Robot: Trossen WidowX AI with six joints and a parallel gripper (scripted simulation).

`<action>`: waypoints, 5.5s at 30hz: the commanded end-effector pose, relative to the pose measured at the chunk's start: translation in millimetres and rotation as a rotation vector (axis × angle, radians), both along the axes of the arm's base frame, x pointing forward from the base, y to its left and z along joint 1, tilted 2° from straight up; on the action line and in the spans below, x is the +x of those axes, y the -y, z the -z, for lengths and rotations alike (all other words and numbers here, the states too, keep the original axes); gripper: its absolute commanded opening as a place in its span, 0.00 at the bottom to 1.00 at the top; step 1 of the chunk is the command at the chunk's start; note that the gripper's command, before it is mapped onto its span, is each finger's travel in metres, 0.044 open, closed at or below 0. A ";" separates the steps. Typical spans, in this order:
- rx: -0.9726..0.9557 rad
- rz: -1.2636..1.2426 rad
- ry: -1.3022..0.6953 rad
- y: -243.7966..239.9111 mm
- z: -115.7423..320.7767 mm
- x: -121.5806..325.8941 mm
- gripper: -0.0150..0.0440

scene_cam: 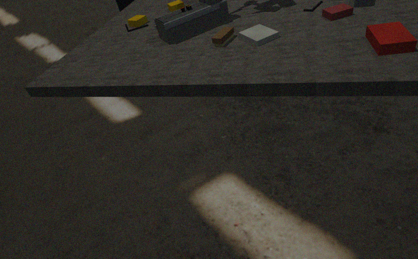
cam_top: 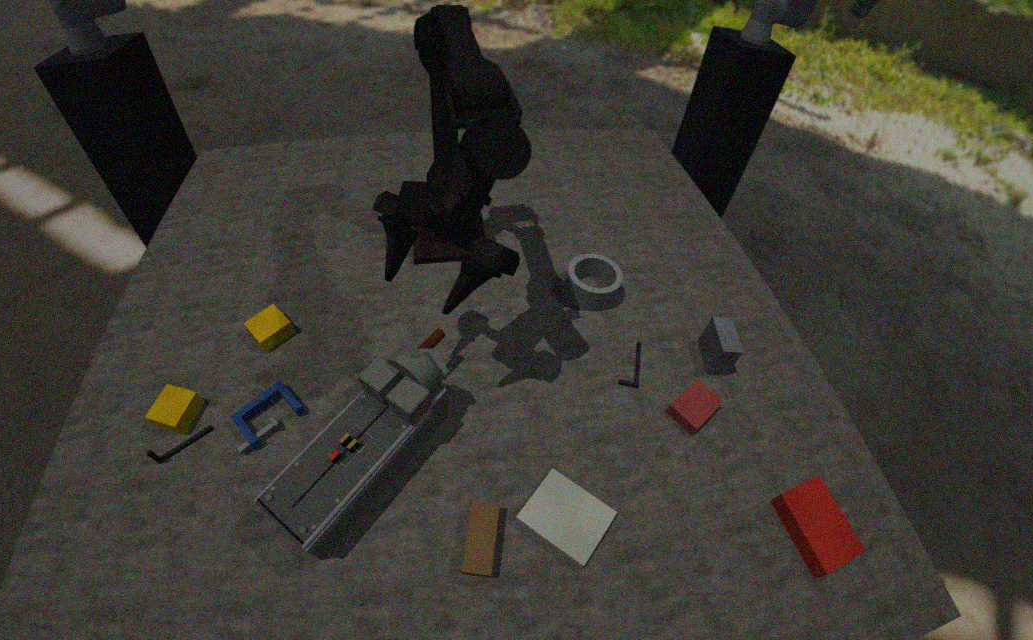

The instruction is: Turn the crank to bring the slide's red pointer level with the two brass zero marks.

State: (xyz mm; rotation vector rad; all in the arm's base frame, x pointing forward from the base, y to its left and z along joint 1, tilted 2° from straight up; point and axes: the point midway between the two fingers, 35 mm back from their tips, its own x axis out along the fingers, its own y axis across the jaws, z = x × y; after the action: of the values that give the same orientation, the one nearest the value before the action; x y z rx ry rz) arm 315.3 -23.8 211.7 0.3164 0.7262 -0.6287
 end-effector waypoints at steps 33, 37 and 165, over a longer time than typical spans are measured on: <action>-0.003 0.008 -0.005 -2.5 101.8 1.4 1.00; -0.003 0.008 -0.005 -2.8 108.2 1.9 1.00; -0.003 0.008 -0.005 -9.9 93.1 5.5 0.25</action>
State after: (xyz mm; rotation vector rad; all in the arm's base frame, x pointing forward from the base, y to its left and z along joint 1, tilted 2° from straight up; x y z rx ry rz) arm 316.9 -19.0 112.0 0.3093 0.7438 -0.6507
